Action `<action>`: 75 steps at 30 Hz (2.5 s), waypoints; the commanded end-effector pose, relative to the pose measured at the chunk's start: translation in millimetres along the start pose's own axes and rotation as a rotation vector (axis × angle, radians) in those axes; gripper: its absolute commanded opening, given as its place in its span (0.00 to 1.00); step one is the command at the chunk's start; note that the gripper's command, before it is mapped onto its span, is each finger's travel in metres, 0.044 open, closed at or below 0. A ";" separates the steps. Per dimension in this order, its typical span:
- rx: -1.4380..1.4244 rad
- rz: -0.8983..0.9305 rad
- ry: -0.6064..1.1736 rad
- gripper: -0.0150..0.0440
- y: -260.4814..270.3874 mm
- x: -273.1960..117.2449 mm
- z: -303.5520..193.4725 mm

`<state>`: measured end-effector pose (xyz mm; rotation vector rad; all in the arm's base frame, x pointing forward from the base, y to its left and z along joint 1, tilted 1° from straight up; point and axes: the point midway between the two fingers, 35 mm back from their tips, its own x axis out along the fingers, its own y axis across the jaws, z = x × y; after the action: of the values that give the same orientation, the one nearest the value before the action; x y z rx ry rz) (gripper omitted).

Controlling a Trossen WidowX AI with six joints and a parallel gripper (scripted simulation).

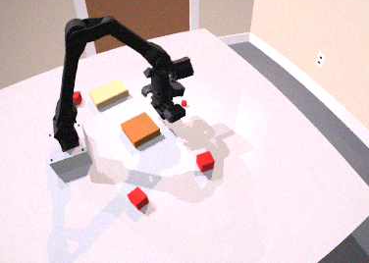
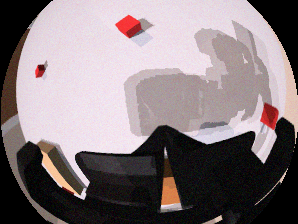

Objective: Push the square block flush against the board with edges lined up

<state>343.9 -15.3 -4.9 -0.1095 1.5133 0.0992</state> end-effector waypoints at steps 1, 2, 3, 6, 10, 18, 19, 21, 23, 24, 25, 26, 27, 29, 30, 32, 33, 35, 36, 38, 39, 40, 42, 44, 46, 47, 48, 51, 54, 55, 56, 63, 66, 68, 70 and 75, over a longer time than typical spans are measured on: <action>0.005 0.001 0.004 0.25 0.1 1.0 7.3; 0.005 0.001 0.003 0.25 0.1 1.1 8.9; 0.005 0.001 0.003 0.25 0.1 1.1 10.5; 0.005 0.001 0.003 0.25 0.1 1.3 15.3; 0.000 0.000 -0.002 0.25 -0.2 -2.8 14.7; 0.005 0.001 0.003 0.25 -0.3 -53.7 15.0; 0.005 0.001 0.003 0.25 -0.3 -53.7 15.0; 0.005 0.001 0.003 0.25 -0.3 -53.7 15.0; 0.001 -0.003 -0.019 0.25 -2.1 -57.3 10.6; 0.001 -0.003 -0.017 0.25 -3.5 -59.9 0.5; 0.002 -0.003 -0.014 0.25 -5.0 -62.7 -12.3; 0.002 -0.003 -0.011 0.25 -6.2 -65.0 -25.2; 0.003 -0.003 -0.009 0.25 -7.0 -66.8 -38.2; 0.004 -0.003 -0.004 0.25 -7.7 -68.8 -64.4; 0.005 -0.003 -0.001 0.25 -7.6 -69.0 -77.6; 0.006 -0.002 0.004 0.25 -6.5 -67.8 -103.7; 0.007 -0.002 0.007 0.25 -5.5 -66.4 -116.8; 0.008 -0.001 0.012 0.25 -2.6 -61.9 -142.5; 0.008 0.000 0.014 0.25 -0.8 -58.9 -155.1; 0.009 0.001 0.017 0.25 1.8 -54.3 -171.1; 0.009 0.001 0.018 0.25 2.2 -53.7 -173.0; 0.009 0.001 0.018 0.25 2.2 -53.7 -173.0; 0.009 0.001 0.018 0.25 2.2 -53.7 -173.0; 0.009 0.001 0.018 0.25 2.2 -53.7 -173.0; 0.008 0.001 0.018 0.25 2.0 -51.3 -172.9; 0.006 0.000 0.020 0.25 1.6 -44.1 -172.6; 0.003 0.000 0.021 0.25 1.3 -32.3 -172.5; 0.008 0.001 0.019 0.25 2.5 -0.5 -174.9; 0.009 0.001 0.018 0.25 2.7 1.6 -175.2; 0.009 0.001 0.018 0.25 2.7 1.6 -175.2; 0.009 0.001 0.018 0.25 2.7 1.6 -175.2; 0.009 0.001 0.018 0.25 2.3 1.3 -168.4; 0.009 0.001 0.017 0.25 2.1 1.3 -163.7; 0.009 0.001 0.017 0.25 2.0 1.3 -160.5; 0.009 0.001 0.017 0.25 2.0 1.3 -157.4; 0.009 0.001 0.016 0.25 1.9 1.6 -149.4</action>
<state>188.9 -34.3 -15.0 -0.1059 1.5332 0.0951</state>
